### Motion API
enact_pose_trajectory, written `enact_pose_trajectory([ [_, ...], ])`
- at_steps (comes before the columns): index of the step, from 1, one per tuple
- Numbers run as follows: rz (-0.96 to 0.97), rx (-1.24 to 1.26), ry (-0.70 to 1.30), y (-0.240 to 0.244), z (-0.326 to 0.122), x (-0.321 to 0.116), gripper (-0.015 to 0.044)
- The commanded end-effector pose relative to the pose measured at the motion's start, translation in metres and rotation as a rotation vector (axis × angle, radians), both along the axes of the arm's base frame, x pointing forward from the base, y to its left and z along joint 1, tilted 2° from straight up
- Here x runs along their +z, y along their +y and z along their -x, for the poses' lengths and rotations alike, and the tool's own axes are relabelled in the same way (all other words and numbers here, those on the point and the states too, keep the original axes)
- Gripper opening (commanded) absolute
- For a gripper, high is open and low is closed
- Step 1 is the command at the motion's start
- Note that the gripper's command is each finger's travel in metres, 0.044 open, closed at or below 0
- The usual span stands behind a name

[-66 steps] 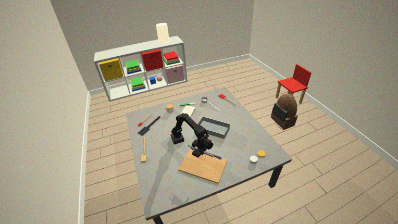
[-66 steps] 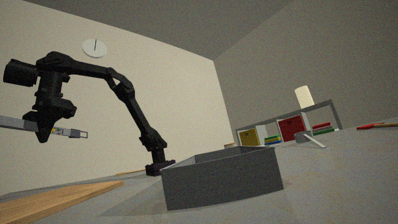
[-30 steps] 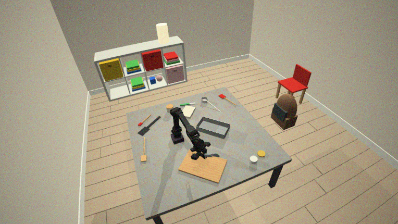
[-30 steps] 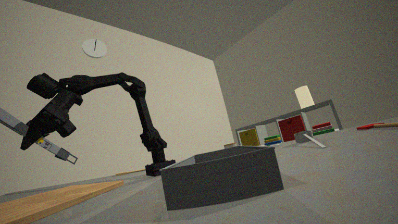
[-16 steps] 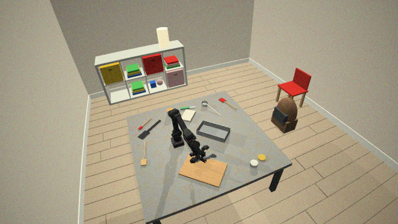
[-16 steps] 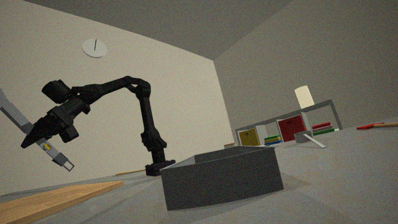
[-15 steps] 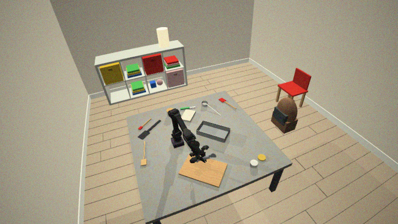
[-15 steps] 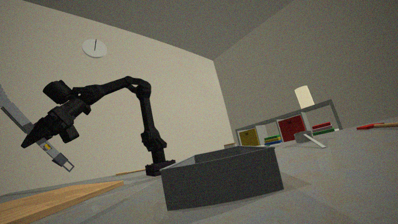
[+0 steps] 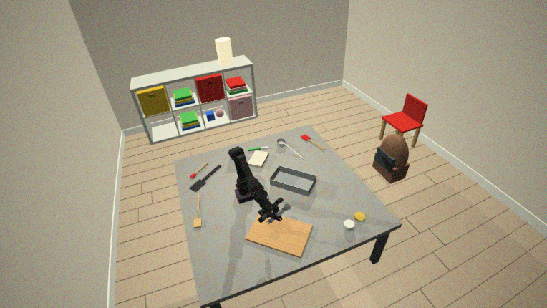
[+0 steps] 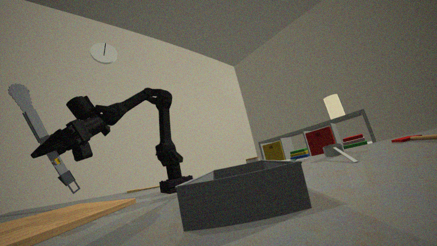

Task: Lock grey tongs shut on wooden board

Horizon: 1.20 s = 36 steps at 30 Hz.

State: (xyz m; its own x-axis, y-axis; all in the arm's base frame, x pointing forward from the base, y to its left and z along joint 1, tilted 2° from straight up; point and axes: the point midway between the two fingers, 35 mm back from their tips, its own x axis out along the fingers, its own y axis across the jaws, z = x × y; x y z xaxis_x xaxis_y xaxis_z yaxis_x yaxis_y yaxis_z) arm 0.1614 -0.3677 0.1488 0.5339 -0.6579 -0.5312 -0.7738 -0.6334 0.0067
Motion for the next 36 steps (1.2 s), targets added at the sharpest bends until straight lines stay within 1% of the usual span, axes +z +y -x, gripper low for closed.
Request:
enact_pose_trajectory([
  [1, 0.051, 0.006, -0.037, 0.007, 0.003, 0.002, -0.0150],
  [14, 0.204, 0.032, -0.121, 0.032, 0.013, 0.007, -0.0150],
  [36, 0.206, 0.032, -0.122, 0.032, 0.013, 0.007, -0.0150],
])
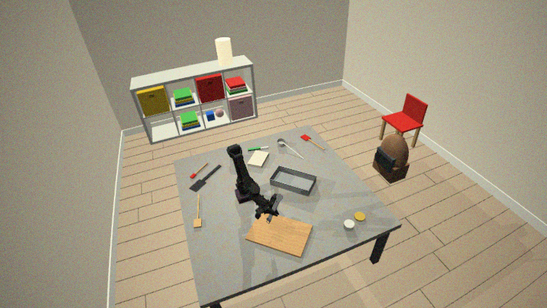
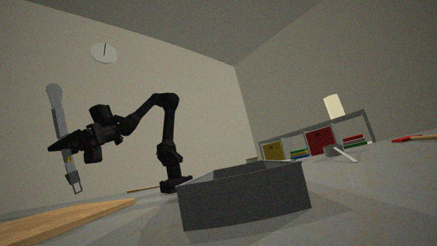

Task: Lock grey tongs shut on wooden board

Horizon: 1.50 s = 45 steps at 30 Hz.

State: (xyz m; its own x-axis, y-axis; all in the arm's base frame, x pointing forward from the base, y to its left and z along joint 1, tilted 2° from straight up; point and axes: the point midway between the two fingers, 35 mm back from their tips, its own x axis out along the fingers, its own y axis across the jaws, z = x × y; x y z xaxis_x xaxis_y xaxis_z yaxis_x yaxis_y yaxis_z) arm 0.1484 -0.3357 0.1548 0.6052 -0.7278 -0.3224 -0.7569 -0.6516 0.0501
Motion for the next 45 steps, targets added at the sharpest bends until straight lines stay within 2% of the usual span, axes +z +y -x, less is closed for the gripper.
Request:
enact_pose_trajectory([
  [1, 0.001, 0.002, -0.007, 0.000, 0.000, 0.001, -0.0150],
  [19, -0.011, -0.001, -0.001, -0.002, -0.001, 0.001, -0.0150],
  [45, -0.319, -0.045, 0.188, -0.043, -0.019, -0.008, -0.0150],
])
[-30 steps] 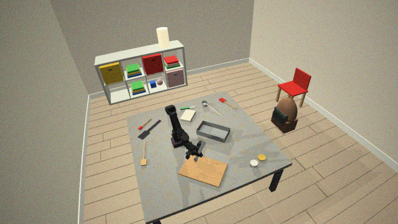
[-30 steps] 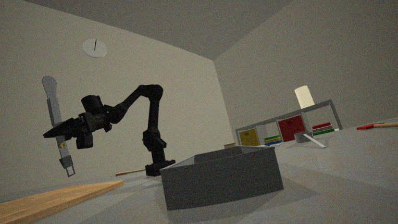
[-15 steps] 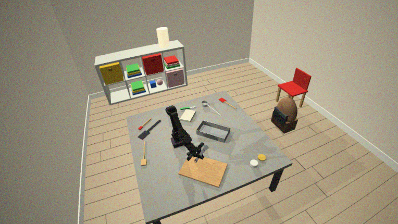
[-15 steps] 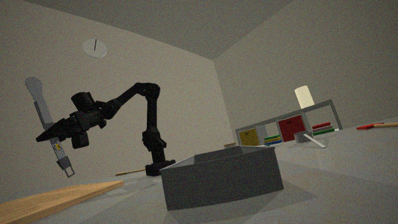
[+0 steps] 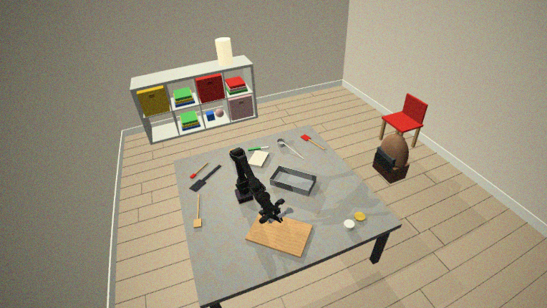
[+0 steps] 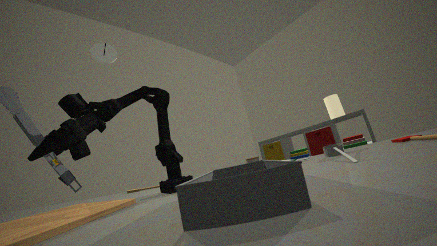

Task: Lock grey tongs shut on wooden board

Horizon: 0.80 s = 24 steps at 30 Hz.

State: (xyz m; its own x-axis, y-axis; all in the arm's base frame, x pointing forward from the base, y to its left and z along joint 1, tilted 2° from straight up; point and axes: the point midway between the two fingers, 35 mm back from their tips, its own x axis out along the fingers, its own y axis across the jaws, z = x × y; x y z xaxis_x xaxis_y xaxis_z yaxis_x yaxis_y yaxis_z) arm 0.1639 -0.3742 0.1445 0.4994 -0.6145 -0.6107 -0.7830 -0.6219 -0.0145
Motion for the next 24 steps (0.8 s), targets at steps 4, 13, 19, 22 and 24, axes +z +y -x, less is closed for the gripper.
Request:
enact_pose_trajectory([
  [4, -0.074, -0.003, 0.061, -0.0077, -0.0053, 0.0014, -0.0150],
  [13, -0.180, -0.009, 0.142, -0.0117, -0.0090, 0.0003, -0.0150],
  [19, -0.249, -0.011, 0.199, -0.0122, -0.0106, 0.0003, -0.0150],
  [22, -0.283, -0.011, 0.229, -0.0118, -0.0112, 0.0006, -0.0150],
  [24, -0.306, -0.011, 0.249, -0.0113, -0.0115, 0.0009, -0.0150],
])
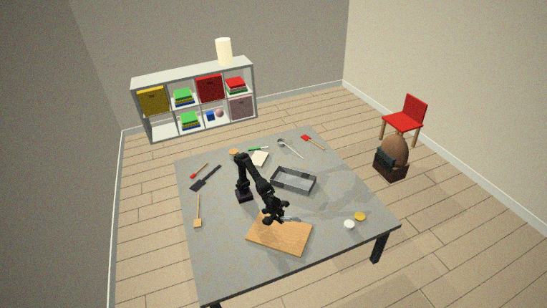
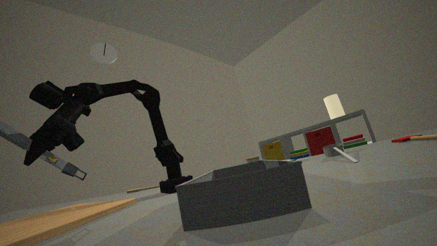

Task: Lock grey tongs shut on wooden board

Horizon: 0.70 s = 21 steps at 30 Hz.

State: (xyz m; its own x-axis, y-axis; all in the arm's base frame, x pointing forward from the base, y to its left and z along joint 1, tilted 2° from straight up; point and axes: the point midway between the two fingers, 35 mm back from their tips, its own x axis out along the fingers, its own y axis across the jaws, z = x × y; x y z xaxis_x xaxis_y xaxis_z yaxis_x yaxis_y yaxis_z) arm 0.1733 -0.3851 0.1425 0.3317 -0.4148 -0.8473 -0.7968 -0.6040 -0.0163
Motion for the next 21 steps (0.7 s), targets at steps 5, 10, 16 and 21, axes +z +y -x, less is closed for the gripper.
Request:
enact_pose_trajectory([
  [5, -0.082, 0.010, 0.083, 0.002, -0.002, 0.004, -0.0150],
  [10, -0.138, 0.015, 0.135, 0.004, -0.002, 0.006, -0.0150],
  [16, -0.203, 0.023, 0.199, 0.009, -0.002, 0.009, -0.0150],
  [21, -0.256, 0.033, 0.254, 0.014, 0.000, 0.012, -0.0150],
])
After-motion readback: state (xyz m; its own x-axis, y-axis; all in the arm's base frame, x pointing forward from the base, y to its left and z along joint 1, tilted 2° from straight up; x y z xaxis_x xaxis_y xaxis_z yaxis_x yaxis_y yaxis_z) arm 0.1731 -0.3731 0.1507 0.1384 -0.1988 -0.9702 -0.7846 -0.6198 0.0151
